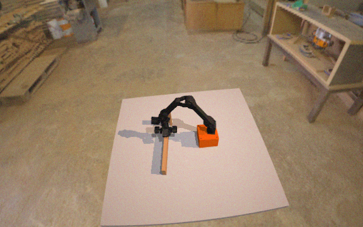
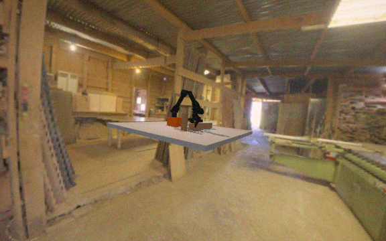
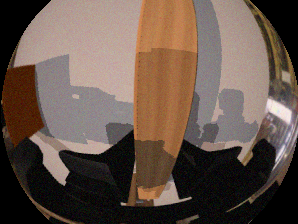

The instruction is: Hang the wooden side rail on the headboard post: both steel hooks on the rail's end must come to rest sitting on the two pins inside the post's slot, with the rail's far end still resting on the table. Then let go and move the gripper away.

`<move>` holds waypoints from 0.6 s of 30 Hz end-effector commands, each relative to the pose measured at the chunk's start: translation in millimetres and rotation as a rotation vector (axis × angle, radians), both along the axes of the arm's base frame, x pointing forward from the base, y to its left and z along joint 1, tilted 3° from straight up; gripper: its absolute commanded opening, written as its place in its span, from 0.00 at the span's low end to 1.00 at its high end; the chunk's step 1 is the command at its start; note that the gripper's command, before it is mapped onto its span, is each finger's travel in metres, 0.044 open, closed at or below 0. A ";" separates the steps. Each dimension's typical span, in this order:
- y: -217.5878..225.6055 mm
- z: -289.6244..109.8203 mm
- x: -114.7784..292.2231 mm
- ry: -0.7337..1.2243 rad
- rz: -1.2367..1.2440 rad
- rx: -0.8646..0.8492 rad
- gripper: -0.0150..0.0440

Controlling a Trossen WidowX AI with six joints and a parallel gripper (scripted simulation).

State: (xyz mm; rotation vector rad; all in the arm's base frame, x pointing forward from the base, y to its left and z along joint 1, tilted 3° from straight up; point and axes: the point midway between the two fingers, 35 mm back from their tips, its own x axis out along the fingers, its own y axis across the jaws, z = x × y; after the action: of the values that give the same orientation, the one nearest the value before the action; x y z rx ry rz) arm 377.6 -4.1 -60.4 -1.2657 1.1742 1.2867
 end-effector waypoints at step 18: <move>-1.2 0.1 -11.8 0.004 0.090 0.004 0.25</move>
State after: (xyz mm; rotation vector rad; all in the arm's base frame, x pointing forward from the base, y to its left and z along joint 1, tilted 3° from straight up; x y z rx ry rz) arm 370.5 -5.2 -60.3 -1.3201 1.1314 1.3378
